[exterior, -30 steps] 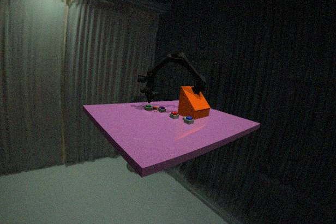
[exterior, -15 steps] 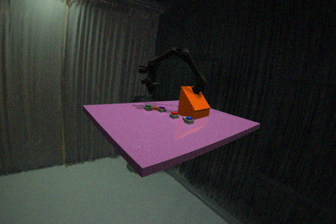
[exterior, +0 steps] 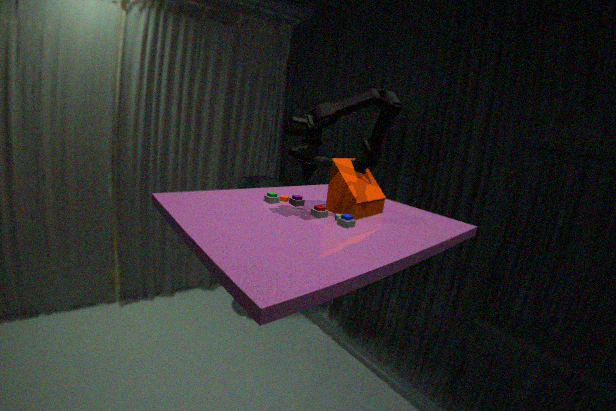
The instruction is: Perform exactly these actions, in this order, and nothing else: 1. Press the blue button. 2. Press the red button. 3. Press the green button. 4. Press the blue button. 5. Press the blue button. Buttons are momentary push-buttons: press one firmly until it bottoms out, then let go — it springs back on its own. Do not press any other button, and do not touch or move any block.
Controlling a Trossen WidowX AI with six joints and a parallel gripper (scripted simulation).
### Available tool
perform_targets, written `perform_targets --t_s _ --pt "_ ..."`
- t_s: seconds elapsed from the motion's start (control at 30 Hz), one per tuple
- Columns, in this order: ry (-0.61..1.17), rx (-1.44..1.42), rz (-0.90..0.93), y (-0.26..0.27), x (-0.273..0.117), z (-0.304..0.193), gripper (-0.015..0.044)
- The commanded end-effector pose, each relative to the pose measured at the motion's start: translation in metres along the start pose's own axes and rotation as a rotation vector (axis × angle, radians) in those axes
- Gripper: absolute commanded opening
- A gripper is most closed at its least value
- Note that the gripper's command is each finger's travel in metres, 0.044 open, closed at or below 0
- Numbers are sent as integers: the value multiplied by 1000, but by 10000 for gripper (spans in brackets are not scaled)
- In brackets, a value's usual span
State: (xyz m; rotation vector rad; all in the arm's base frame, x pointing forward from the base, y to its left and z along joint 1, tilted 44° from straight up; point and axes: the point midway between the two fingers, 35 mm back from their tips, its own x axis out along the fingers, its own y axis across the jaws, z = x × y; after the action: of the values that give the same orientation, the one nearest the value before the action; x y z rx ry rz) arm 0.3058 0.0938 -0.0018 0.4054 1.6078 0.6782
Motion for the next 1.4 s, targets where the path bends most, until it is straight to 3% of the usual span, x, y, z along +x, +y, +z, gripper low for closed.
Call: perform_targets --t_s 0.0,0.3,0.43,0.6,1.37 --pt "-7 4 20 55 -1 -27 20" --pt "16 -3 79 133 7 -100 20" --pt "16 -4 79 133 9 -100 20" --pt "17 -3 81 138 66 -101 20" --pt "17 -3 83 140 97 -102 20"
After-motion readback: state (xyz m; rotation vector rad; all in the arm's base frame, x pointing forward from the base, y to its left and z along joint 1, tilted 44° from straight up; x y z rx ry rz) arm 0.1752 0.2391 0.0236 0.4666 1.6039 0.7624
